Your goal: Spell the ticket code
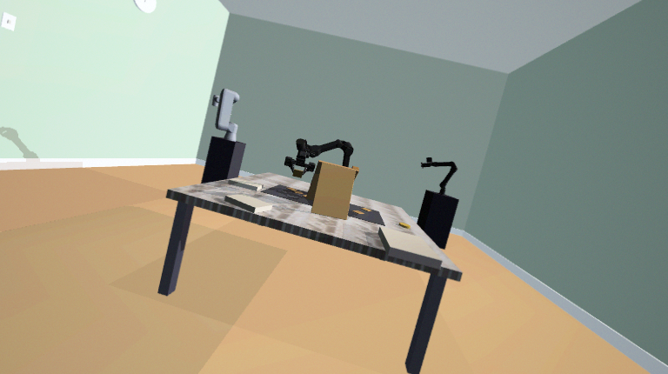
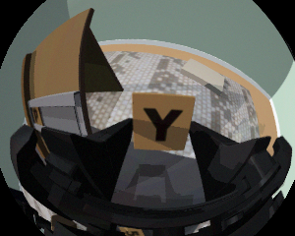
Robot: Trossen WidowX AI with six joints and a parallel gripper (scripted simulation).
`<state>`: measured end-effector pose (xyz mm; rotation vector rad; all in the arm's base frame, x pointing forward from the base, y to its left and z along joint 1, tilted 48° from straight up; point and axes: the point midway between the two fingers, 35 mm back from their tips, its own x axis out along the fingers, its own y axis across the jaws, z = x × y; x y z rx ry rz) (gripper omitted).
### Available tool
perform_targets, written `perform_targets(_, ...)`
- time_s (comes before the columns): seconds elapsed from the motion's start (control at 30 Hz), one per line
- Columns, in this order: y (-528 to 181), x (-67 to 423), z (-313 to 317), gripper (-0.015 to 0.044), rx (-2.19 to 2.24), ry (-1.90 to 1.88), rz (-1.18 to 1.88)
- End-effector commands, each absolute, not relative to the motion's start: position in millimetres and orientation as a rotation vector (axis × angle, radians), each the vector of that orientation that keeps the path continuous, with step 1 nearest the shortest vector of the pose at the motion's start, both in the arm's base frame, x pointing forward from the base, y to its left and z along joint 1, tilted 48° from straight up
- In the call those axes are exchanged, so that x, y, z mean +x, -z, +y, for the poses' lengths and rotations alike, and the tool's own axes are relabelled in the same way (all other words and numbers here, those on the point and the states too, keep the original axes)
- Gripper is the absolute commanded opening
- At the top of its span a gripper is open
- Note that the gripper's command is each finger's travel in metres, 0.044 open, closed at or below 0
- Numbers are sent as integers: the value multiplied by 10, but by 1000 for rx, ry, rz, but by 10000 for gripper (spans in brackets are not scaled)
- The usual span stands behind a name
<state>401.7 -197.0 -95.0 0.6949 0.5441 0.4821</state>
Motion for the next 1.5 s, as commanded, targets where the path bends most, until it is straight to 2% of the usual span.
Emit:
perform_targets(0.0, 967, 4010, -1965, 0, 699, -477, 550)
perform_targets(1.47, 886, 3988, -1898, 0, 700, -477, 550)
